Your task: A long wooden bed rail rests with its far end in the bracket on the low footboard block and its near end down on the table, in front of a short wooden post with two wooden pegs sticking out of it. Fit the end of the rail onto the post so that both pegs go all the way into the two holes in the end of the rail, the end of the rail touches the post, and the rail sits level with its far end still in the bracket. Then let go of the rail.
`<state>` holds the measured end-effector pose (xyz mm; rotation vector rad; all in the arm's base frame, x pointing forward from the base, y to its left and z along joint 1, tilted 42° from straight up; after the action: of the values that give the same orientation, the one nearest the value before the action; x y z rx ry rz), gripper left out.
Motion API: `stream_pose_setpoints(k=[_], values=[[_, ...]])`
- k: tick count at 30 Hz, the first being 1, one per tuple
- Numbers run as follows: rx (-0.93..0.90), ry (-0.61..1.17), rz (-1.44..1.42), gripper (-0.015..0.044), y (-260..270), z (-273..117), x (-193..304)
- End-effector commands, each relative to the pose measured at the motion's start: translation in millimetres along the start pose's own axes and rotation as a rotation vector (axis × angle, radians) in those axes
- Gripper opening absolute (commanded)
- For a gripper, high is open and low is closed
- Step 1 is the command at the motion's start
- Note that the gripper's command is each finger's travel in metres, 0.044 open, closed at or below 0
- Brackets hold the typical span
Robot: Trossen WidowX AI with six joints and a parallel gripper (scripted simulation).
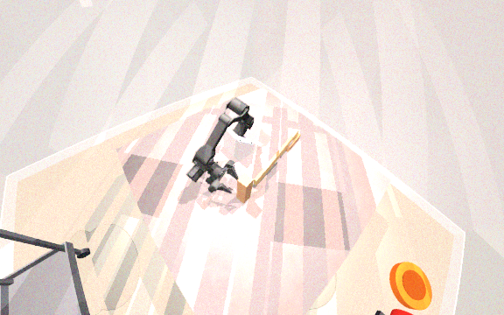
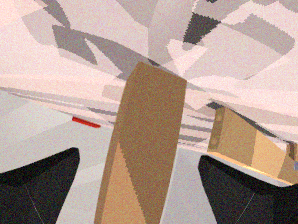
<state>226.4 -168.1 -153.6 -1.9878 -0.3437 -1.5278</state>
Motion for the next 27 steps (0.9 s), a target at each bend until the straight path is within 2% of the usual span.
stream_pose_setpoints(k=[1, 4, 10, 14, 22, 27], values=[[0.000, -0.003, -0.014, 0.0426, 0.8, -0.4, 0.8], [0.002, -0.050, -0.220, 0.0440, 13.3, -7.1, 13.5], [0.088, -0.258, -1.052, 0.0440, 51.4, -26.4, 70.6], [0.113, -0.339, -1.345, 0.0440, 60.3, -29.1, 115.7], [0.364, -0.432, -1.915, 0.0440, 55.7, -19.6, 142.0], [0.681, -0.352, -2.451, 0.0440, 37.5, 9.4, 163.4]])
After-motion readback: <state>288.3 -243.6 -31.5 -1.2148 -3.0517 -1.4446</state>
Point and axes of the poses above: the point midway between the two fingers, 35 mm back from their tips, its own z axis out along the fingers, its own y axis across the jaws, x = y × z, the point moved 2 cm from there along -z, back along the fingers, and after that the axes turned 9 degrees about -z, right-handed, at the moved point
